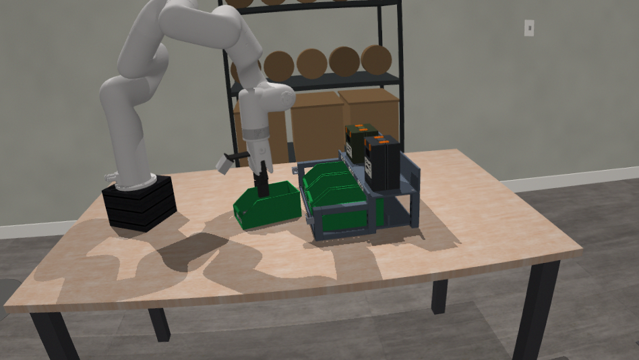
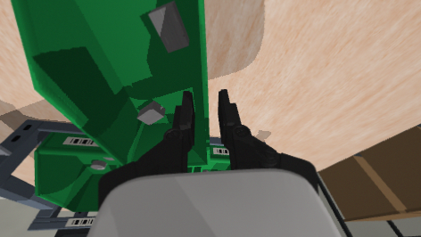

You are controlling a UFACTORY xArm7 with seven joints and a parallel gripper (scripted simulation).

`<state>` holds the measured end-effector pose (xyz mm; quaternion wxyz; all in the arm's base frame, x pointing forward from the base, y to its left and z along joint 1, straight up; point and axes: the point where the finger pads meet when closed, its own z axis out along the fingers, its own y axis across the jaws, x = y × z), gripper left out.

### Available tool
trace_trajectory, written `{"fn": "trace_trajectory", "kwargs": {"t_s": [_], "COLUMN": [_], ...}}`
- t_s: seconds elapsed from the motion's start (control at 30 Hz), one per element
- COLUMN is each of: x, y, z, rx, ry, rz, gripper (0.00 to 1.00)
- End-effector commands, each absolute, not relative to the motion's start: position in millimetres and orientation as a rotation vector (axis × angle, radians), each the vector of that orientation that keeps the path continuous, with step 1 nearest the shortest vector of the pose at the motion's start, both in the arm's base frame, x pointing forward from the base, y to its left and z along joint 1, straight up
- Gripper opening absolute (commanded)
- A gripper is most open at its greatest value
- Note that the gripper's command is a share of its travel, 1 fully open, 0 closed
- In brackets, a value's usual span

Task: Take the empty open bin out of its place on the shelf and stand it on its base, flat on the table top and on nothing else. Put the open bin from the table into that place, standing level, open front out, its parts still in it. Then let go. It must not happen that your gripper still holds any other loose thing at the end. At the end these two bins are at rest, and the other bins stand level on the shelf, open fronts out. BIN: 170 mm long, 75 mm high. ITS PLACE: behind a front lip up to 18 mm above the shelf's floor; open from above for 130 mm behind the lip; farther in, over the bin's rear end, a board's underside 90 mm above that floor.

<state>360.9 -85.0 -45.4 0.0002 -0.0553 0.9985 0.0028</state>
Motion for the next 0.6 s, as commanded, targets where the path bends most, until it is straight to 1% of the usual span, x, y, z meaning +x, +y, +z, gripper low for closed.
{"fn": "trace_trajectory", "kwargs": {"t_s": [0.0,0.57], "x": [362.2,362.2], "y": [-85.3,-85.3], "z": [-46.7,-50.4], "rx": [-0.173,-0.173], "ry": [3.133,3.133], "rz": [0.006,0.006], "gripper": [0.26,0.26]}}
